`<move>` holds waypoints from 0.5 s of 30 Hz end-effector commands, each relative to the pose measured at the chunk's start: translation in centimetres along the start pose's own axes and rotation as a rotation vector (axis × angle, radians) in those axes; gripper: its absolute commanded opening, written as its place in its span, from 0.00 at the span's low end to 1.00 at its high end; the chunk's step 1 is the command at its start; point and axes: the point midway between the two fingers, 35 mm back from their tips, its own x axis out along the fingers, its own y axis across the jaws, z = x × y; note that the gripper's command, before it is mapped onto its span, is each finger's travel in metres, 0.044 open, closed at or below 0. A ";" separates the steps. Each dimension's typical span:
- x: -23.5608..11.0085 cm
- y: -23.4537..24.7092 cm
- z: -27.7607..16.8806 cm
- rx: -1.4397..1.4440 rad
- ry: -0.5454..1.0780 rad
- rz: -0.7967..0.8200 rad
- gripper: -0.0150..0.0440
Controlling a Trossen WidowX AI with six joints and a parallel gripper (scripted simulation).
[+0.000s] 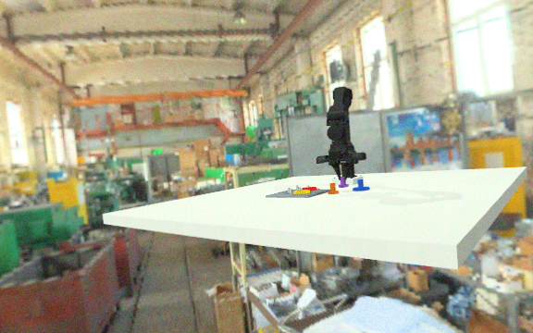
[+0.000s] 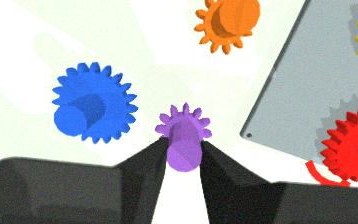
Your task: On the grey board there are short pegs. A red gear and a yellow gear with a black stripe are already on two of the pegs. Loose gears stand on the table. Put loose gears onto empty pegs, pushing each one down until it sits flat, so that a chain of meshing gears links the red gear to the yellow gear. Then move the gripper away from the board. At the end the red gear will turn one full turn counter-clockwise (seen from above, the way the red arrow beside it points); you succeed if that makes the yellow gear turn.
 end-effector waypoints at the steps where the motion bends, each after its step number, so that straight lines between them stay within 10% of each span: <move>1: -1.1 0.1 0.3 -0.002 -0.011 0.004 0.25; 15: -4.3 0.0 0.5 -0.002 -0.012 0.004 0.25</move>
